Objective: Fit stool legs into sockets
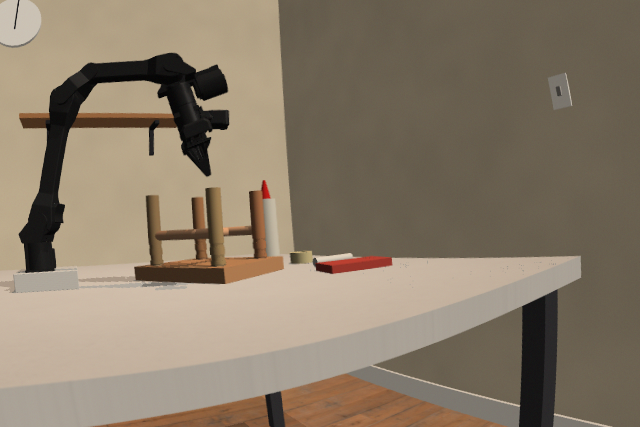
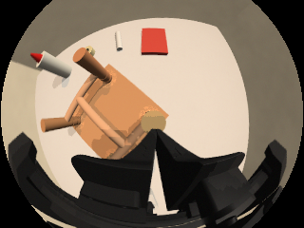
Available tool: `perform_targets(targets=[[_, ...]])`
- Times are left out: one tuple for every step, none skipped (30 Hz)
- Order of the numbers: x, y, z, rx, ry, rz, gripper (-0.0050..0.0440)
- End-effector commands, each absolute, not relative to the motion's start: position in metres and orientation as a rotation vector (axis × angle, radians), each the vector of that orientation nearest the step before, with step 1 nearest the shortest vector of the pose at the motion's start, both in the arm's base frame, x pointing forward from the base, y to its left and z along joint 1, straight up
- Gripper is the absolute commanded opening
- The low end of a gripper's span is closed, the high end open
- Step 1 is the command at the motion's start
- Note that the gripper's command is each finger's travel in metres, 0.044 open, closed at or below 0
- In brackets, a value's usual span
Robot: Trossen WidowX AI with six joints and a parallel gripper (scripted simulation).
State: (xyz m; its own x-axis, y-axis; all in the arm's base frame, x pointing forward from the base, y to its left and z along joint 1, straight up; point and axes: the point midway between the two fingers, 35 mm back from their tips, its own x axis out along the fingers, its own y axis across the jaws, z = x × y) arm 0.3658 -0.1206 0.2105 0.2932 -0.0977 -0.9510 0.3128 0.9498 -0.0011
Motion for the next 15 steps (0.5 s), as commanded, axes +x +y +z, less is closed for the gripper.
perform_targets(targets=[[0.356,-0.093,0.215,0.161,1.260,-0.219,0.0000],[0.349,-0.077,0.217,0.138,1.267,-0.186,0.0000],[0.345,-0.070,0.218,0.127,1.271,-0.170,0.0000],[0.340,-0.060,0.220,0.111,1.275,-0.148,0.0000],[0.334,-0.050,0.221,0.094,1.280,-0.124,0.0000],[0.328,-0.039,0.222,0.076,1.285,-0.099,0.0000],[0.320,-0.029,0.223,0.057,1.290,-0.073,0.0000],[0.313,-0.018,0.224,0.038,1.294,-0.047,0.0000],[0.305,-0.009,0.225,0.019,1.299,-0.021,0.0000],[0.296,0.000,0.226,-0.001,1.303,0.006,0.0000],[0.288,0.009,0.226,-0.021,1.307,0.033,0.0000],[0.278,0.018,0.226,-0.041,1.312,0.060,0.0000],[0.272,0.024,0.226,-0.056,1.314,0.079,0.0000],[0.272,0.024,0.226,-0.056,1.314,0.079,0.0000],[0.272,0.024,0.226,-0.056,1.314,0.079,0.0000]])
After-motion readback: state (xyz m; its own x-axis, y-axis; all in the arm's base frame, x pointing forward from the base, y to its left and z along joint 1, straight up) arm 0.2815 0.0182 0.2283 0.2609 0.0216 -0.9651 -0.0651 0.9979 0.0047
